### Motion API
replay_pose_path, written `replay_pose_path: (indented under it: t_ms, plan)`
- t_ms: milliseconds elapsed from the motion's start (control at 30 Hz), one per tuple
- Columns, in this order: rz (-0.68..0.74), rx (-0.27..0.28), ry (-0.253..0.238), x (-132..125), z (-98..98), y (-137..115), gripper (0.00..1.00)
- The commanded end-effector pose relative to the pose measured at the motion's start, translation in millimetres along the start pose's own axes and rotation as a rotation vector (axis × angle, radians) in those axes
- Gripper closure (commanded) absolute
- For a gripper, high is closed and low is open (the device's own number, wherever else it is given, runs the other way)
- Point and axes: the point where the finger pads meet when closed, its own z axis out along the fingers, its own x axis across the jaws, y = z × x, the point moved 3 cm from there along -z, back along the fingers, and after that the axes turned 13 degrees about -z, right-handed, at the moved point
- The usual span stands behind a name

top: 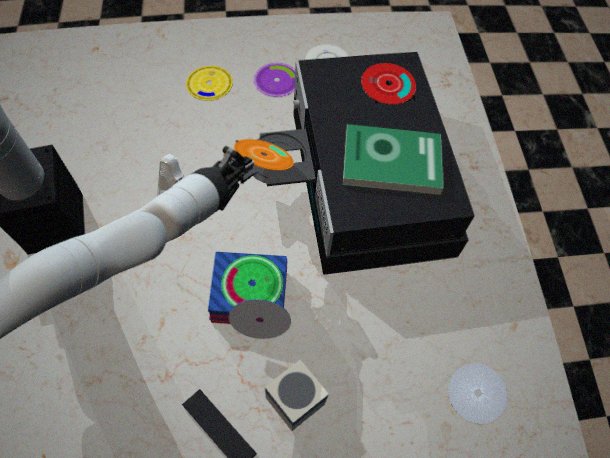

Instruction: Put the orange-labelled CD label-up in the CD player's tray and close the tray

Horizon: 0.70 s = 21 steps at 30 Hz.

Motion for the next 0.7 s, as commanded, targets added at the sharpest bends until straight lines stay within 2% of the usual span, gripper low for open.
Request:
replay_pose_path:
  t_ms: [0, 667]
  plan:
    - [0.007, -0.004, 0.01, -1.8, -0.1, -0.2, 0.89]
    - [0.006, -0.007, 0.019, -3.3, -0.2, -0.6, 0.89]
